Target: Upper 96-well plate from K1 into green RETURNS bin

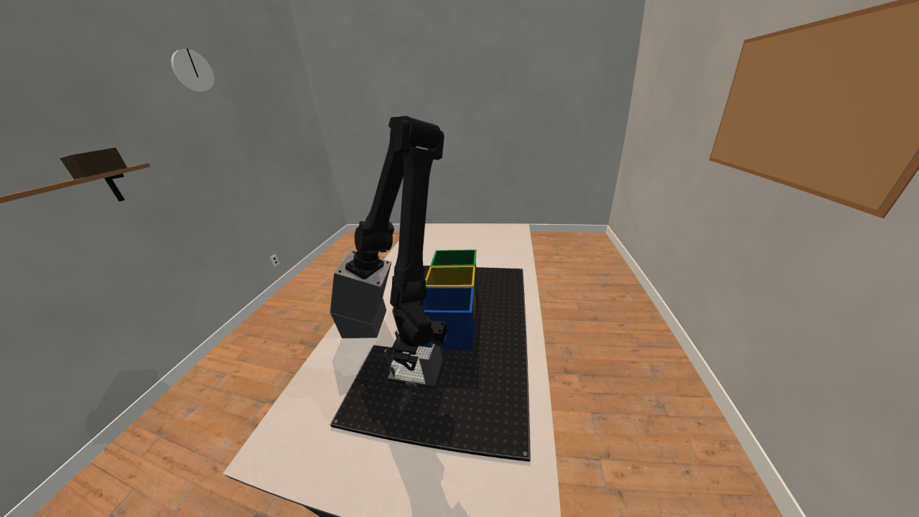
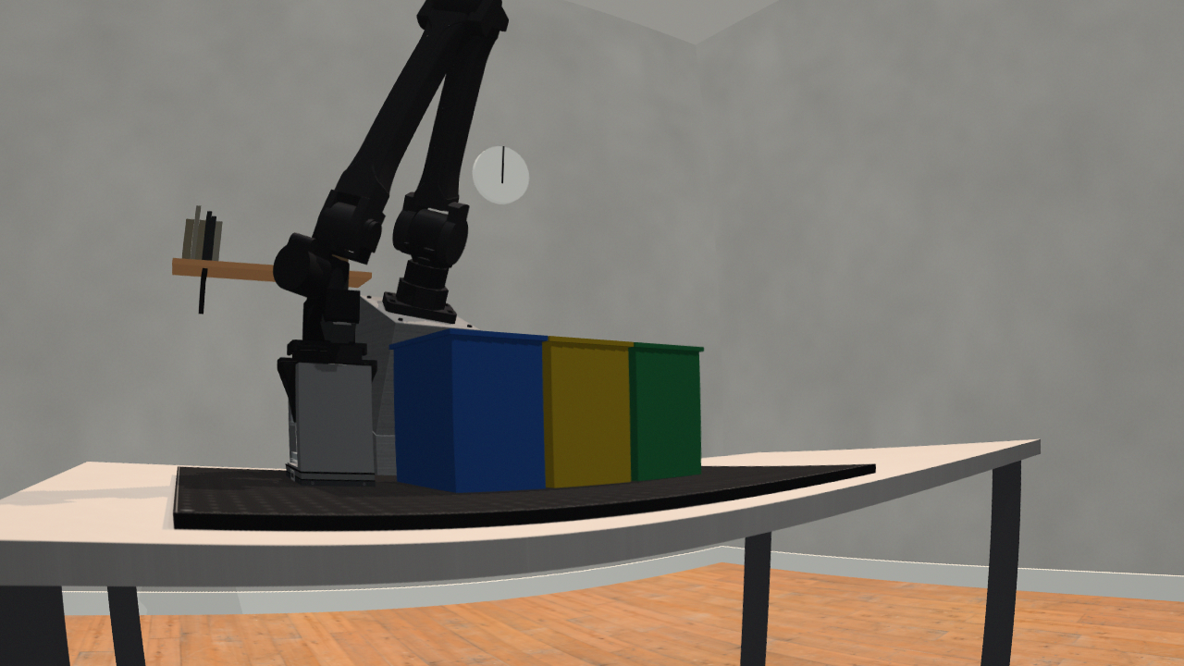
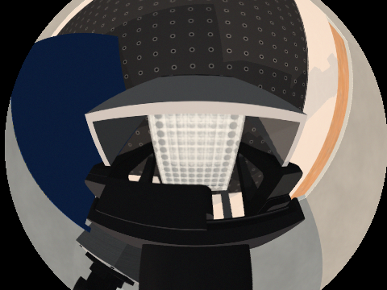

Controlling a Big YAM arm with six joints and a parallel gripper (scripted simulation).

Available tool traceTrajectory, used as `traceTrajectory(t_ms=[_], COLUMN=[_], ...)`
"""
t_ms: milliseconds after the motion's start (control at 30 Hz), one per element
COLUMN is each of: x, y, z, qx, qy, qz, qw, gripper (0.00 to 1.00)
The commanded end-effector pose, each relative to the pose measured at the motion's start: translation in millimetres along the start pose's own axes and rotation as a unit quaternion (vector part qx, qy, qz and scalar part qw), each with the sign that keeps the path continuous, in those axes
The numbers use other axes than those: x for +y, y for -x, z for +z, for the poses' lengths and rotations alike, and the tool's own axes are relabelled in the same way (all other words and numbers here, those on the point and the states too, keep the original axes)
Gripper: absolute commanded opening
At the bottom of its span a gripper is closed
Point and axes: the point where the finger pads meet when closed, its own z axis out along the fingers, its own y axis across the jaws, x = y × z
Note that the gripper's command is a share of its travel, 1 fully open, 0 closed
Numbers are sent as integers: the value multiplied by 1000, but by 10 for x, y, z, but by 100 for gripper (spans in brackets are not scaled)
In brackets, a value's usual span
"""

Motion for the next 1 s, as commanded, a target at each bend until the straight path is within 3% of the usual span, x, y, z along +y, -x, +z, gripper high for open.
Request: traceTrajectory(t_ms=[0,967], x=[-31,-26], y=[-43,-45], z=[-110,-556], qx=[0,0], qy=[-4,-4], qz=[3,2], qw=[1000,1000], gripper=[0,0])
